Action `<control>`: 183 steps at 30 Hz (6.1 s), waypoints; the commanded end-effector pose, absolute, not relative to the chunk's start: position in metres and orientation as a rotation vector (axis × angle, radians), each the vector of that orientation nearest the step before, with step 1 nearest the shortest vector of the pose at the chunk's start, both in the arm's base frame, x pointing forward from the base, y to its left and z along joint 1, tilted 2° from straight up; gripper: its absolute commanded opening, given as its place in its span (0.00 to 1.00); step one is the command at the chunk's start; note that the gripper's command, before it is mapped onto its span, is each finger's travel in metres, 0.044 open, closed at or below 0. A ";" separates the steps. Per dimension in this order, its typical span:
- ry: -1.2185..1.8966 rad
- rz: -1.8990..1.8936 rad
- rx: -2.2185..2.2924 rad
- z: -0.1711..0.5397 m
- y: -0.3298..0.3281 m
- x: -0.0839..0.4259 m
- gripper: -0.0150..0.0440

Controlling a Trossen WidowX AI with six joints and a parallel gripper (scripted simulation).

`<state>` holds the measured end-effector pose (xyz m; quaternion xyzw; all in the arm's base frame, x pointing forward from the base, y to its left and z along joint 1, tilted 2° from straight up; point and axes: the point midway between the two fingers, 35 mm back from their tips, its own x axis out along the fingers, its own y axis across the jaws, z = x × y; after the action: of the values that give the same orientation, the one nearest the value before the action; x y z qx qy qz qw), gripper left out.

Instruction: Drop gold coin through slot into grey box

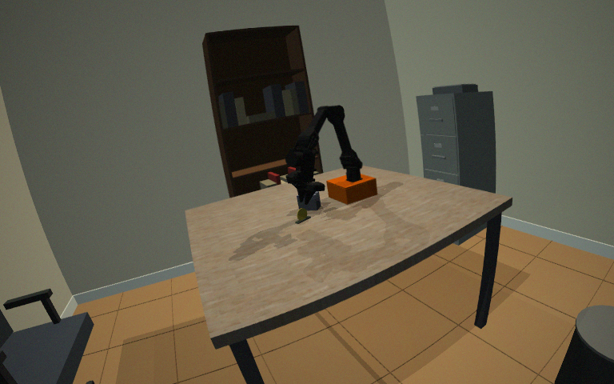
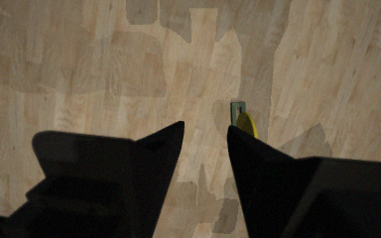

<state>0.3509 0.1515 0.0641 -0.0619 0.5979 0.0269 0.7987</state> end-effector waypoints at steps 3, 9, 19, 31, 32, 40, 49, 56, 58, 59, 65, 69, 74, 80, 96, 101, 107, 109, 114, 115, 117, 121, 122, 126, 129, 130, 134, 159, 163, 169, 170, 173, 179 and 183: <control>1.489 0.228 -0.205 0.084 0.088 0.351 0.53; 1.509 0.252 -0.206 0.086 0.082 0.349 0.53; 1.509 0.252 -0.206 0.051 0.082 0.349 0.53; 1.510 0.252 -0.206 0.034 0.084 0.350 0.53; 1.510 0.252 -0.206 0.032 0.084 0.350 0.53; 1.510 0.252 -0.206 0.019 0.084 0.351 0.53; 1.510 0.252 -0.206 0.004 0.085 0.352 0.53; 1.510 0.252 -0.206 -0.007 0.086 0.352 0.53; 1.510 0.252 -0.206 -0.010 0.086 0.352 0.53; 1.510 0.252 -0.206 -0.012 0.086 0.352 0.53; 1.510 0.253 -0.206 -0.022 0.086 0.351 0.53; 1.510 0.253 -0.206 -0.026 0.086 0.351 0.53; 1.510 0.253 -0.206 -0.026 0.086 0.351 0.30; 1.510 0.253 -0.206 -0.026 0.086 0.351 0.25; 1.510 0.252 -0.206 0.000 0.086 0.353 0.25; 1.509 0.252 -0.206 0.012 0.085 0.353 0.25; 1.509 0.252 -0.206 0.027 0.085 0.353 0.25; 1.509 0.252 -0.206 0.033 0.085 0.352 0.25; 1.509 0.252 -0.206 0.045 0.084 0.351 0.25; 1.509 0.252 -0.206 0.048 0.084 0.351 0.25; 1.509 0.252 -0.206 0.053 0.083 0.350 0.25; 1.509 0.252 -0.206 0.063 0.083 0.349 0.25; 1.509 0.252 -0.206 0.066 0.083 0.348 0.25; 1.510 0.248 -0.202 0.069 0.082 0.347 0.25; 1.517 0.186 -0.137 0.069 0.082 0.348 0.25; 1.519 0.160 -0.109 0.070 0.081 0.348 0.25; 1.526 0.053 0.002 0.070 0.080 0.348 0.25; 1.451 -0.586 0.665 0.071 0.073 0.350 0.25; 1.447 -0.598 0.678 0.071 0.073 0.350 0.25; 1.447 -0.599 0.678 0.071 0.065 0.346 0.25; 1.447 -0.599 0.677 0.071 0.063 0.345 0.25; 1.447 -0.600 0.677 0.071 0.056 0.341 0.25; 1.447 -0.601 0.676 0.071 0.042 0.333 0.25; 1.448 -0.601 0.675 0.071 0.034 0.327 0.25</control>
<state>0.3335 0.0394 0.0733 0.2991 0.6358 -0.2663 0.6599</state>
